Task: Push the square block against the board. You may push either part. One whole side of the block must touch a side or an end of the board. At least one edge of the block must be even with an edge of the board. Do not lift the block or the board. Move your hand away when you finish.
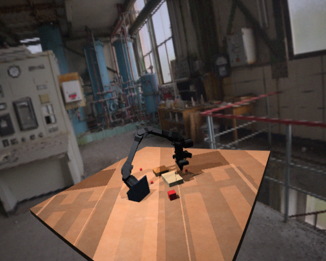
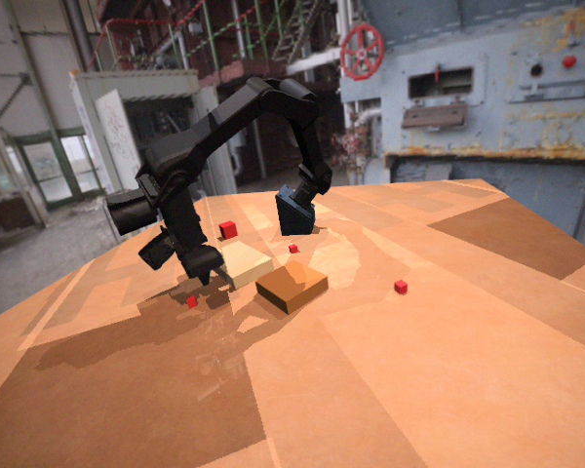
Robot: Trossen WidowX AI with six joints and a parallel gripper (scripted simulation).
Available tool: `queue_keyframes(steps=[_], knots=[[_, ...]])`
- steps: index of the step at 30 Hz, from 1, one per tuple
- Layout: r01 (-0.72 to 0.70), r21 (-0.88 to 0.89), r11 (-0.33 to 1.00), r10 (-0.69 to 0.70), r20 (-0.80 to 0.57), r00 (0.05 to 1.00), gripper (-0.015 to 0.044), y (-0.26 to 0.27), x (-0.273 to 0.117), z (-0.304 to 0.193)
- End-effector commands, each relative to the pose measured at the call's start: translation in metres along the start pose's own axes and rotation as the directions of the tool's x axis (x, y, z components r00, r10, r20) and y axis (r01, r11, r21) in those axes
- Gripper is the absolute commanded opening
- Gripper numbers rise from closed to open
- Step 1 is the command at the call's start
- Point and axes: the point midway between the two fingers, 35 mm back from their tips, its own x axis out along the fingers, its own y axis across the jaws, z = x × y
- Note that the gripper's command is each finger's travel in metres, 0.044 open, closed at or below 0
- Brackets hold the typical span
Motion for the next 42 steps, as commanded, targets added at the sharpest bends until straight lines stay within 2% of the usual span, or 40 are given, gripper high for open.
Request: queue_keyframes(steps=[1,7,13,19,22,24,42], knots=[[-0.004,-0.015,1.000,0.004,0.037,0.999,0.0000,0.002,-0.036,0.004],[-0.012,-0.011,1.000,0.012,0.041,0.999,0.0000,-0.001,-0.033,0.004],[0.002,-0.082,0.997,0.001,0.037,0.999,0.0000,-0.053,-0.035,-0.018],[0.002,-0.082,0.997,0.001,0.037,0.999,0.0000,-0.053,-0.032,-0.017],[0.001,-0.083,0.997,0.002,0.037,0.999,0.0000,-0.053,0.009,-0.016],[0.000,-0.083,0.997,0.003,0.036,0.999,0.0000,-0.053,0.021,-0.016],[0.000,-0.083,0.997,0.003,0.035,0.999,0.0000,-0.053,0.021,-0.027]])
